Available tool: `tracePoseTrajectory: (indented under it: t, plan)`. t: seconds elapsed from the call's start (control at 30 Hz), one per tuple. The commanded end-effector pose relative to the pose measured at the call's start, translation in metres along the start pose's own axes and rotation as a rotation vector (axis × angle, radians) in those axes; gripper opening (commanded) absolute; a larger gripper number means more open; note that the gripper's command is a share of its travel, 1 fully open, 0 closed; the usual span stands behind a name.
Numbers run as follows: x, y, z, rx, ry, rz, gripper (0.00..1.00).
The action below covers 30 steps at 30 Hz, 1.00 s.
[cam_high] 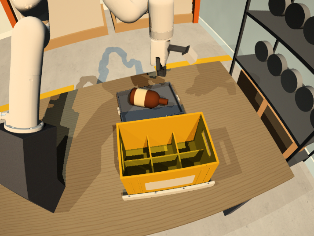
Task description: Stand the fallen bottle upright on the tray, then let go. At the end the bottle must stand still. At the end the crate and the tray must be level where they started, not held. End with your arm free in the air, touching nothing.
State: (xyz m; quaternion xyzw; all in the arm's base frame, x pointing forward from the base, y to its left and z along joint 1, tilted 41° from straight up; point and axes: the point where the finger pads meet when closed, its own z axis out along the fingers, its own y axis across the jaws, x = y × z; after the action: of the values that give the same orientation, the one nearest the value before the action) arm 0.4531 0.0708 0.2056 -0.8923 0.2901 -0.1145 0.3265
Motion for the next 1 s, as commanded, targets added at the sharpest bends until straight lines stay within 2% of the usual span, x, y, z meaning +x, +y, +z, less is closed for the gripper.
tracePoseTrajectory:
  t: [0.0, 0.5, 0.53, 0.97]
  plan:
    - [0.0008, -0.0009, -0.0009, 0.001, 0.003, -0.001, 0.0]
    - [0.0008, -0.0009, -0.0009, 0.001, 0.003, -0.001, 0.0]
    - [0.0008, -0.0009, -0.0009, 0.001, 0.003, -0.001, 0.65]
    - [0.0008, -0.0009, -0.0009, 0.001, 0.003, -0.001, 0.65]
